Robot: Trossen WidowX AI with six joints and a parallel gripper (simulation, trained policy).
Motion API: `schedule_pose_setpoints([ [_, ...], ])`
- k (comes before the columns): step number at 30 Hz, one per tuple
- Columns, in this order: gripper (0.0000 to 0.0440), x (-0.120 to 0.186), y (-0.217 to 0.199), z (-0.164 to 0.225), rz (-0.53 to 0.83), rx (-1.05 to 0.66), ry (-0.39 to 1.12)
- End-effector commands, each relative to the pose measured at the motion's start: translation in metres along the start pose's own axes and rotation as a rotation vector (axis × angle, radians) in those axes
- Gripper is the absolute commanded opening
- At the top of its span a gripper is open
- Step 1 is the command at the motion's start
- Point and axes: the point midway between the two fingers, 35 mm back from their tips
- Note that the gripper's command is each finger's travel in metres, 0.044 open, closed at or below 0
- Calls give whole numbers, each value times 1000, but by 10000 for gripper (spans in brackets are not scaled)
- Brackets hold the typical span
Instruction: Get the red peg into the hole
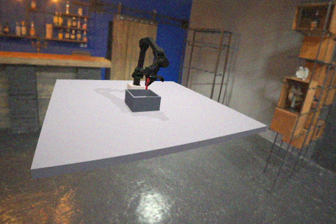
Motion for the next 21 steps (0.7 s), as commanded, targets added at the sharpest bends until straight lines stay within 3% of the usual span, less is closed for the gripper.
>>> schedule_pose_setpoints([
  [1, 0, -15, 6, -12, 4, 9, 17],
  [13, 4, -59, 22, -32, -28, 82, 77],
  [20, 159, -85, 24, -26, -20, 136, 147],
  [21, 160, -87, 25, -28, -23, 151, 148],
])
Point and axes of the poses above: the point midway between the two fingers, 35 mm back from their tips, its own x axis back along the fingers, its own y axis across the jaws, z = x × y, and after that the axes turned 13 degrees about -x, right-handed
